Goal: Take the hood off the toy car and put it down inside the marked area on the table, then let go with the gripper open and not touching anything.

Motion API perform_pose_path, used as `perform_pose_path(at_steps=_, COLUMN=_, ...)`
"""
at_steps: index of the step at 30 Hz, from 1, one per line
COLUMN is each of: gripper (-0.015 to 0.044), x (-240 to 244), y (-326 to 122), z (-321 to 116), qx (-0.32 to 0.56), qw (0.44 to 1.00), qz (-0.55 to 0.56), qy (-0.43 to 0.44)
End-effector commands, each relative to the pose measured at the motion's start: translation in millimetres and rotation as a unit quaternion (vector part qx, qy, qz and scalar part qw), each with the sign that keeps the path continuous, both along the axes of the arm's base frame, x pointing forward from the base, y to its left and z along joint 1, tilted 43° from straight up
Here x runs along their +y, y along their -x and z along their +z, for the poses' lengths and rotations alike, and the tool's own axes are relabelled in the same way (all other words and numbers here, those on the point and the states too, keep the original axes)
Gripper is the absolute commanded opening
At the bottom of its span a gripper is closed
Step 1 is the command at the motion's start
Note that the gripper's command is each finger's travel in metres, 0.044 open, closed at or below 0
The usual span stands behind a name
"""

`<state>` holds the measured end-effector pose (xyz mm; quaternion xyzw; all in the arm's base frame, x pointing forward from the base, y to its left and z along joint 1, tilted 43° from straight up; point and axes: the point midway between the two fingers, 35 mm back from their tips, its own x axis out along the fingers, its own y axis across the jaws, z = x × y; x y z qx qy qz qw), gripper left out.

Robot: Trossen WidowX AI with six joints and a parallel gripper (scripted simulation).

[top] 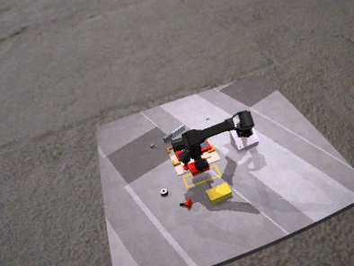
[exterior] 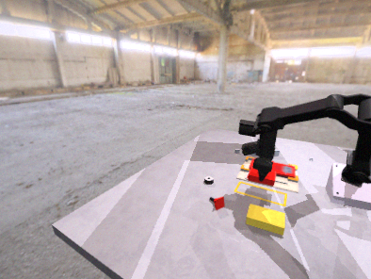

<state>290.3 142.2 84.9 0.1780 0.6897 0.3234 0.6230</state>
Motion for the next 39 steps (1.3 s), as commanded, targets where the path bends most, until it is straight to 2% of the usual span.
perform_pose_path(at_steps=1, gripper=0.0, x=2.3, y=1.0, z=-3.3, qx=0.003, qw=1.0, qz=-0.002, qy=-0.002)
perform_pose_path(at_steps=39, gripper=0.0, x=23.4, y=8.1, z=-26.2, qx=0.004, qw=1.0, qz=-0.002, qy=-0.003)
